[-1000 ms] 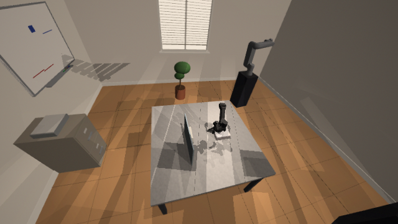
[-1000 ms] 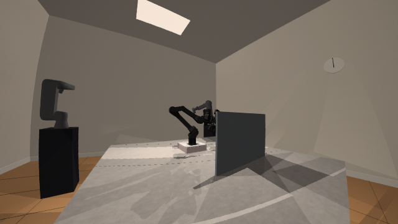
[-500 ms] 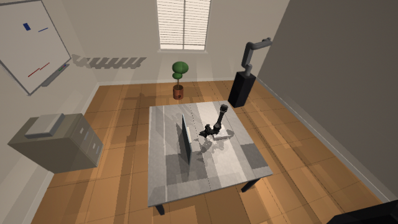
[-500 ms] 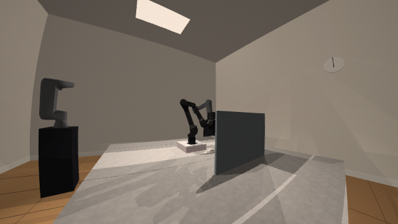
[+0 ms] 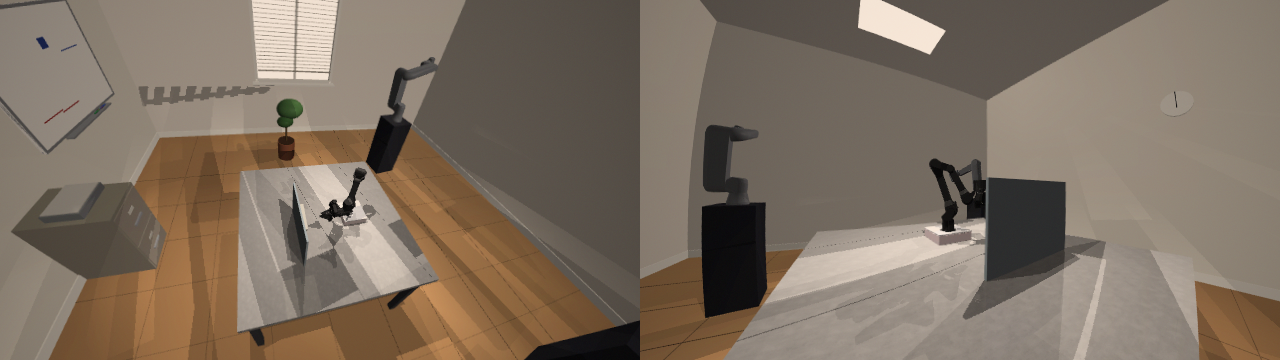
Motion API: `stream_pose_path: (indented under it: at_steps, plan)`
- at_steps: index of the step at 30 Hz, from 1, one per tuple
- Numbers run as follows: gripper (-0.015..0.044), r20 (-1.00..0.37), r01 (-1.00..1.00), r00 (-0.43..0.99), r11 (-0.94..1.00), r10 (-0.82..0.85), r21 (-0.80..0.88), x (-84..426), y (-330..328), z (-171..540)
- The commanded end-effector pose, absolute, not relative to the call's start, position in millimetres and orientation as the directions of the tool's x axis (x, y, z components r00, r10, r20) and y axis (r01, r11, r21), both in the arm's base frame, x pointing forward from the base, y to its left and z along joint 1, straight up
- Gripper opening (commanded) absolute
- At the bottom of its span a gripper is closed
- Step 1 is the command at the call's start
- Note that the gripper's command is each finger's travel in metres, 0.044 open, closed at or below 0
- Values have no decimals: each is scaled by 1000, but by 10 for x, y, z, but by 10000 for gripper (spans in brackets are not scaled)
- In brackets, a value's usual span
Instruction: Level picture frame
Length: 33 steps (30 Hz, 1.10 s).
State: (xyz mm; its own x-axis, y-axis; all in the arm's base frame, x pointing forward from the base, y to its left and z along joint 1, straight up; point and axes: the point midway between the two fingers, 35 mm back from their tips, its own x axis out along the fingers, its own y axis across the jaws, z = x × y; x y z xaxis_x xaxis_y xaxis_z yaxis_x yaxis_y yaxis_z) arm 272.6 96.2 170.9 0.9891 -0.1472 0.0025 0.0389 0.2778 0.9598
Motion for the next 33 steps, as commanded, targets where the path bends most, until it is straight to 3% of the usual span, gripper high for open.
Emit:
stream_pose_path:
  at_steps: [1, 7, 33]
  plan:
    - [260, 6, 35, 989, 273, -145, 961, 2873, 969, 1735]
    - [260, 11, 29, 989, 274, -145, 961, 3471, 856, 1735]
    - [260, 12, 28, 989, 274, -145, 961, 3591, 839, 1741]
